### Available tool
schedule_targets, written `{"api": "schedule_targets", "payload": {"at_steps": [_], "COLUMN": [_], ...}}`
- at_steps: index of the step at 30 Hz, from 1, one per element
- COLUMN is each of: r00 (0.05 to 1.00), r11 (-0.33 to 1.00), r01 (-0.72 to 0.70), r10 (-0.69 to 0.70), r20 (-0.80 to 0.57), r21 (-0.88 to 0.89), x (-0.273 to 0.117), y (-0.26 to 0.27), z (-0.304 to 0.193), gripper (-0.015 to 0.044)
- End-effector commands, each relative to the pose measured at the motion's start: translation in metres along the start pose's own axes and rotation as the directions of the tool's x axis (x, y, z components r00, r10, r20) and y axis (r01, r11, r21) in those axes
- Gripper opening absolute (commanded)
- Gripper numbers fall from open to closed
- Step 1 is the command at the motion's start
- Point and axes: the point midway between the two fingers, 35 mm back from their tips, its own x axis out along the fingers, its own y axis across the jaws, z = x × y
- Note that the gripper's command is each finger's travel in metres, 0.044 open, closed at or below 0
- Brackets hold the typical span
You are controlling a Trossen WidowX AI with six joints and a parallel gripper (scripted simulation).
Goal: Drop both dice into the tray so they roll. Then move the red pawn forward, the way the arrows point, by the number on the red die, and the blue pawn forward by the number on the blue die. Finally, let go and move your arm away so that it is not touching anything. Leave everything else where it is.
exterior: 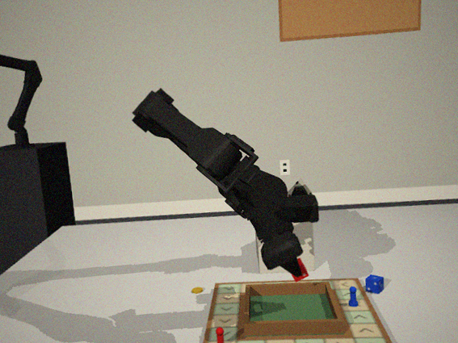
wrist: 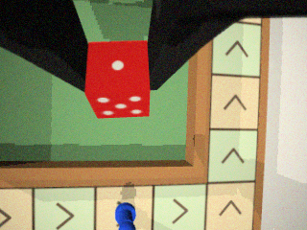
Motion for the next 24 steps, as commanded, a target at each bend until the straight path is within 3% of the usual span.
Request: {"api": "schedule_targets", "payload": {"at_steps": [1, 10, 14, 19, 24], "r00": [0.987, 0.911, 0.909, 0.909, 0.909], "r11": [1.0, 0.993, 0.993, 0.993, 0.993], "r01": [0.017, 0.113, 0.115, 0.116, 0.116], "r10": [-0.015, -0.094, -0.097, -0.097, -0.097], "r20": [0.158, 0.401, 0.405, 0.405, 0.405], "r21": [-0.012, -0.022, -0.022, -0.022, -0.022], "x": [0.0, 0.001, -0.002, -0.049, -0.05], "y": [0.0, 0.001, 0.0, -0.007, -0.005], "z": [0.0, 0.0, -0.001, -0.008, -0.008], "gripper": [0.0, 0.0, 0.0, 0.0, 0.0]}}
